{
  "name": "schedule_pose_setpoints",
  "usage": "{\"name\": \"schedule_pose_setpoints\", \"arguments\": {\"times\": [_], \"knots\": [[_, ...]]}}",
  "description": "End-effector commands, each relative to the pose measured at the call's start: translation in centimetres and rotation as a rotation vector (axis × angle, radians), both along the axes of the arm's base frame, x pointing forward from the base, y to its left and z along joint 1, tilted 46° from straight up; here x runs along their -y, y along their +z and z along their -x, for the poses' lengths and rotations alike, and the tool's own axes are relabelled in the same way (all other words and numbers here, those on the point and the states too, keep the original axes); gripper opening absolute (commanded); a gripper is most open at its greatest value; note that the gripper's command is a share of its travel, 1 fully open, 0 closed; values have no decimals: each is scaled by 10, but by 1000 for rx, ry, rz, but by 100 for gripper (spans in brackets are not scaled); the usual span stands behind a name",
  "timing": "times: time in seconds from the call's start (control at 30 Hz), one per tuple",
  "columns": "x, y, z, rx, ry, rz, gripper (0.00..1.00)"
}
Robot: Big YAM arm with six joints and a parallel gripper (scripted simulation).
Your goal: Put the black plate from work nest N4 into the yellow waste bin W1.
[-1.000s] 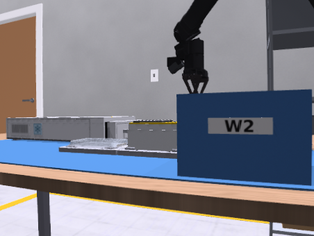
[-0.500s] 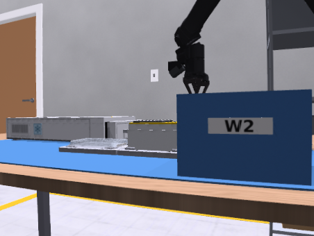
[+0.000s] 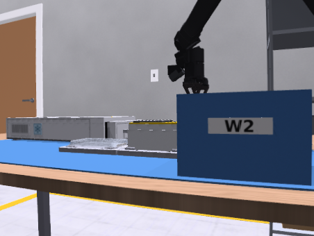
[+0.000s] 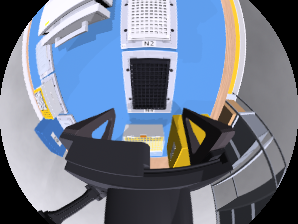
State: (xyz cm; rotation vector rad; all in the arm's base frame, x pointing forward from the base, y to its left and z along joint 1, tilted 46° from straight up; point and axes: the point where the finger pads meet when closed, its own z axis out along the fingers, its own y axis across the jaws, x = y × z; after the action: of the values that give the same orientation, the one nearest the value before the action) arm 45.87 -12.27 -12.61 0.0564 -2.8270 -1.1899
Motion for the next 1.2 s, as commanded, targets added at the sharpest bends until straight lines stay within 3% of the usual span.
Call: {"name": "schedule_pose_setpoints", "arguments": {"times": [0.0,0.27,0.3,0.4,0.83,0.87,0.97,1.17], "knots": [[-9,-13,2,-20,-3,-6,100],[-17,-19,3,-20,1,-6,100],[-2,-16,-8,5,-18,6,100],[-20,-23,3,-20,1,-6,100],[-31,-33,5,-21,1,-7,100],[-20,-29,-10,12,-8,9,100],[-33,-36,4,-18,-1,-5,100],[-36,-42,7,-21,-8,-6,100]]}}
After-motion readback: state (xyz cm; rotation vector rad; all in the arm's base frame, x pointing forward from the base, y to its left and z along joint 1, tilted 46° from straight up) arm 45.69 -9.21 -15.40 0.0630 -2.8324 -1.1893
